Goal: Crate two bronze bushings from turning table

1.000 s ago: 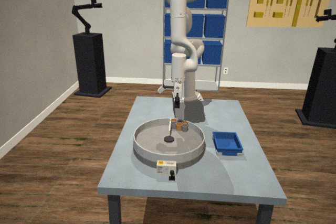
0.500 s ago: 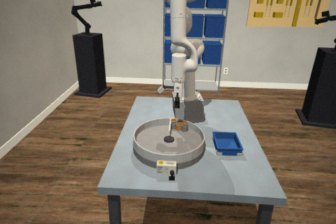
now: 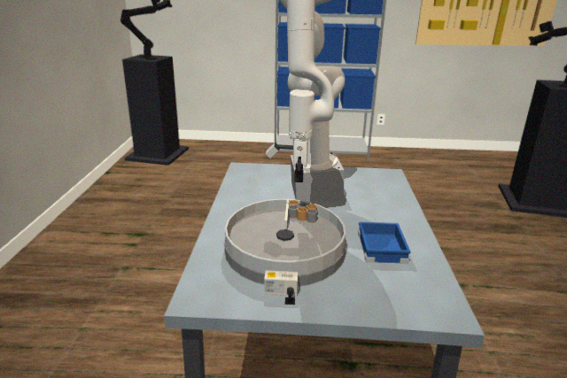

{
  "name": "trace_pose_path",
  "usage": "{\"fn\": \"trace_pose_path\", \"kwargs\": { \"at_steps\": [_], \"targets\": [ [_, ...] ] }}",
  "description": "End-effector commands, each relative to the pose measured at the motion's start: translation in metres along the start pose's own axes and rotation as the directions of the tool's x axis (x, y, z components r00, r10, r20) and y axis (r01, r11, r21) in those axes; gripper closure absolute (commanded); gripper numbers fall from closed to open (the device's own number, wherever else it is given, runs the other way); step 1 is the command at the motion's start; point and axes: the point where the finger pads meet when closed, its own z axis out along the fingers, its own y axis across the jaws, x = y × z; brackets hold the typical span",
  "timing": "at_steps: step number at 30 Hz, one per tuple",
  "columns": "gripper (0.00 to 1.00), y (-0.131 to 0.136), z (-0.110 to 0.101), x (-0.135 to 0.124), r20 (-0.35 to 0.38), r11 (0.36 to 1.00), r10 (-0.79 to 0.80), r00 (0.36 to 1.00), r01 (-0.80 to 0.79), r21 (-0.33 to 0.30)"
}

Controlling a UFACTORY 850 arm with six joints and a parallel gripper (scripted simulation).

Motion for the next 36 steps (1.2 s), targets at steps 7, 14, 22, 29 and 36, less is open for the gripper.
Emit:
{"fn": "trace_pose_path", "kwargs": {
  "at_steps": [7, 14, 22, 29, 36],
  "targets": [
    [0.9, 0.001, 0.002, 0.002, 0.003, 1.0, -0.001, 1.0, 0.001, -0.013],
    [0.9, 0.007, 0.007, 0.006, 0.014, 0.999, -0.003, 1.0, 0.004, -0.049],
    [0.9, 0.015, 0.015, 0.01, 0.039, 0.995, -0.005, 0.999, 0.009, -0.099],
    [0.9, 0.026, 0.026, 0.011, 0.099, 0.986, -0.005, 0.995, 0.021, -0.167],
    [0.9, 0.034, 0.037, 0.008, 0.181, 0.976, 0.002, 0.984, 0.038, -0.217]
  ]
}}
